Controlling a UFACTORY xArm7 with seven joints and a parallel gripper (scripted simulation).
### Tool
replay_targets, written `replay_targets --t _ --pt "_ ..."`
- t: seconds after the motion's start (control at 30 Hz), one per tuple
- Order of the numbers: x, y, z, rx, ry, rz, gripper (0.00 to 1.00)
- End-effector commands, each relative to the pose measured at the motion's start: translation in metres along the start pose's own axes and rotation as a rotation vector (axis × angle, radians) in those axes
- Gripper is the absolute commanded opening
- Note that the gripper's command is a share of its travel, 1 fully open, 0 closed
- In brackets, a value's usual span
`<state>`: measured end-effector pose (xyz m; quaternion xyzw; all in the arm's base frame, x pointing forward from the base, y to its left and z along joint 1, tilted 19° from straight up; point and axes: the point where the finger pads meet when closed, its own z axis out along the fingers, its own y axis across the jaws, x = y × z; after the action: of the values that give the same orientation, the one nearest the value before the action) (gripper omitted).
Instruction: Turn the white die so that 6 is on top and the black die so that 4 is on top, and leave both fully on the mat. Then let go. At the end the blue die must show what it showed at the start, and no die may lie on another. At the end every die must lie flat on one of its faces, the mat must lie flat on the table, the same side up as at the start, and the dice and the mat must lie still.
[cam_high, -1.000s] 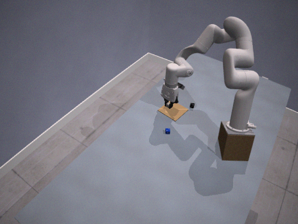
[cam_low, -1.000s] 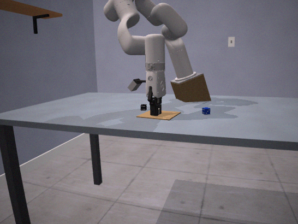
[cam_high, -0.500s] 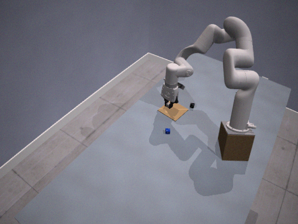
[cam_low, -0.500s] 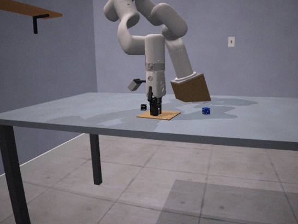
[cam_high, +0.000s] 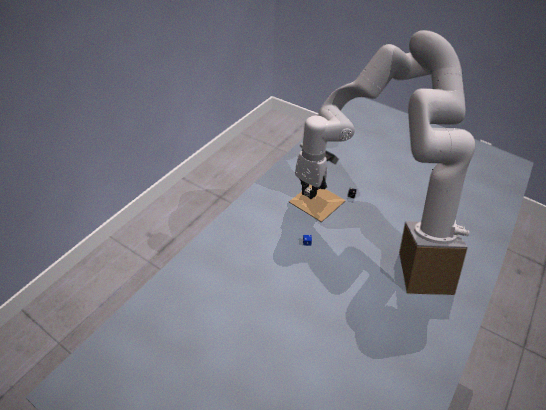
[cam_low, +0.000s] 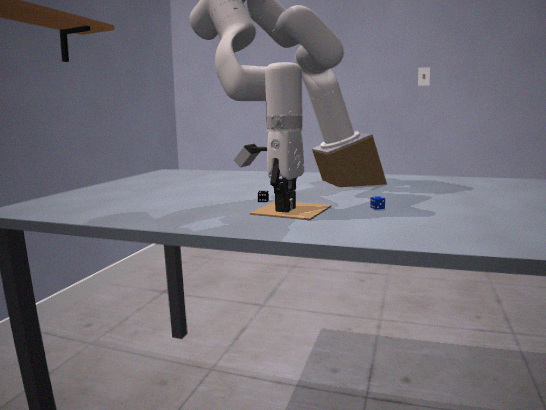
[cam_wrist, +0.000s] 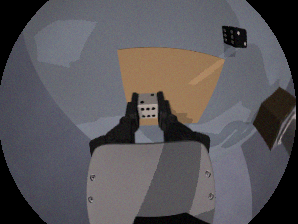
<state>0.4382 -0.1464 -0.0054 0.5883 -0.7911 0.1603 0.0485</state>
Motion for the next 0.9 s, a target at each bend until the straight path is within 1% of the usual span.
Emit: replay_targets --t 0.0,0.87 --pt "-0.0005 -0.0013 -0.0007 0.003 0.0 -0.001 0.21" --pt "-0.0005 -0.0013 0.0026 0.003 0.0 -0.001 0.21"
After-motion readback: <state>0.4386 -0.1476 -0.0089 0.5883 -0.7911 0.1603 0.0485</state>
